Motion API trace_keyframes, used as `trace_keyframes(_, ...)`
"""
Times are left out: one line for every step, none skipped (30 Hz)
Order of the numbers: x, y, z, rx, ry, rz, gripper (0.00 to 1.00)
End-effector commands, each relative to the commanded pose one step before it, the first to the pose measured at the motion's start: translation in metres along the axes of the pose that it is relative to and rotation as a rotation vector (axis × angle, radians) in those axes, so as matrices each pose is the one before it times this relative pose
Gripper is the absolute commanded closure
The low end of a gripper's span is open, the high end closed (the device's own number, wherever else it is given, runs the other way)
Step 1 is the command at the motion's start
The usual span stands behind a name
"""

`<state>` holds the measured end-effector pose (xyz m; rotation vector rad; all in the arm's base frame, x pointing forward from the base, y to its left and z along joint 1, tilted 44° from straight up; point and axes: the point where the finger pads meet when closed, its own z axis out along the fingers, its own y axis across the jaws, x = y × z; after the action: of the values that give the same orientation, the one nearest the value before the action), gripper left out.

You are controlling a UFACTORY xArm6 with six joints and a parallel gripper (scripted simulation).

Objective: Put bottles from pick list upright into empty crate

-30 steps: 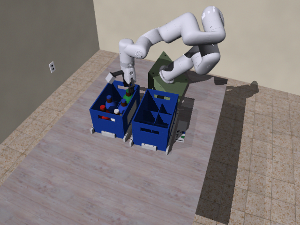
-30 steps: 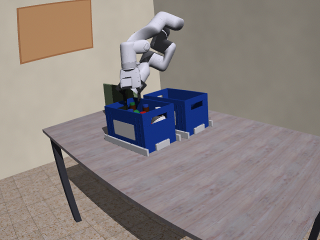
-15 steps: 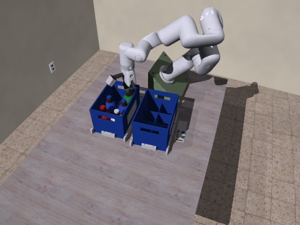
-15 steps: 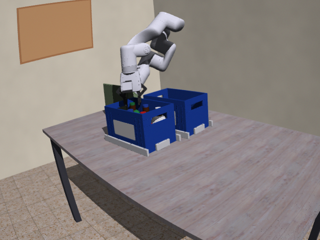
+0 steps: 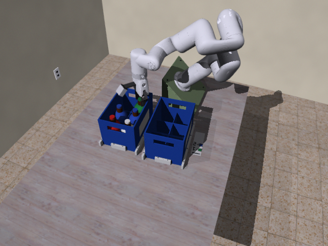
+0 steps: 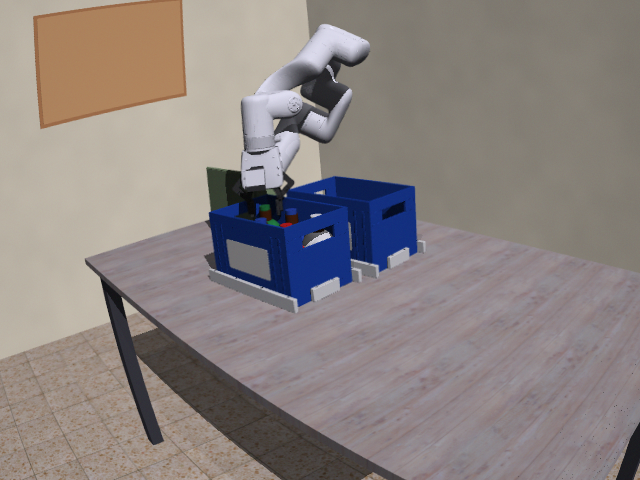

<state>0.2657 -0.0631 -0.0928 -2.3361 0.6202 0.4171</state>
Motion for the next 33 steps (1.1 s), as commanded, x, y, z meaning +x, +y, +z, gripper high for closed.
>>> trace_keyframes(0.00135,-0.00005,-0.00109,-0.00061,0.00376,-0.00097,0.35)
trace_keyframes(0.0,0.0,0.0,0.0,0.0,0.0,0.35)
trace_keyframes(0.0,0.0,0.0,0.0,0.0,0.0,0.35)
trace_keyframes(0.0,0.0,0.0,0.0,0.0,0.0,0.35)
trace_keyframes(0.0,0.0,0.0,0.0,0.0,0.0,0.35)
trace_keyframes(0.0,0.0,0.0,0.0,0.0,0.0,0.35)
trace_keyframes(0.0,0.0,0.0,0.0,0.0,0.0,0.35)
trace_keyframes(0.00001,0.00001,-0.00333,-0.00002,0.00002,0.0,1.0)
trace_keyframes(0.0,0.0,0.0,0.0,0.0,0.0,1.0)
trace_keyframes(0.0,0.0,0.0,0.0,0.0,0.0,1.0)
trace_keyframes(0.0,0.0,0.0,0.0,0.0,0.0,1.0)
trace_keyframes(0.0,0.0,0.00006,0.0,0.00001,0.0,1.0)
trace_keyframes(0.0,0.0,-0.00003,0.0,-0.00001,0.0,1.0)
trace_keyframes(0.0,0.0,-0.00001,0.0,0.0,0.0,1.0)
trace_keyframes(0.0,0.0,-0.00001,0.0,0.0,0.0,1.0)
trace_keyframes(0.0,0.0,-0.00001,0.0,0.0,0.0,1.0)
trace_keyframes(0.0,0.0,0.0,0.0,0.0,0.0,1.0)
trace_keyframes(0.0,0.0,0.0,0.0,0.0,0.0,1.0)
trace_keyframes(0.0,0.0,0.0,0.0,0.0,0.0,1.0)
trace_keyframes(0.0,0.0,0.0,0.0,0.0,0.0,1.0)
trace_keyframes(0.0,0.0,0.0,0.0,0.0,0.0,1.0)
trace_keyframes(0.0,0.0,0.0,0.0,0.0,0.0,1.0)
trace_keyframes(0.0,0.0,0.0,0.0,0.0,0.0,1.0)
trace_keyframes(0.0,0.0,0.0,0.0,0.0,0.0,1.0)
trace_keyframes(0.0,0.0,0.0,0.0,0.0,0.0,1.0)
trace_keyframes(0.0,0.0,0.0,0.0,0.0,0.0,1.0)
trace_keyframes(0.0,0.0,0.0,0.0,0.0,0.0,1.0)
trace_keyframes(0.0,0.0,0.0,0.0,0.0,0.0,1.0)
trace_keyframes(0.0,0.0,0.0,0.0,0.0,0.0,1.0)
trace_keyframes(0.0,0.0,0.0,0.0,0.0,0.0,1.0)
trace_keyframes(-0.00005,0.00001,0.00006,0.00002,-0.00015,0.00004,1.0)
trace_keyframes(0.00002,0.0,-0.00002,-0.00001,0.00005,-0.00002,1.0)
trace_keyframes(0.0,0.0,0.0,0.0,0.0,0.0,1.0)
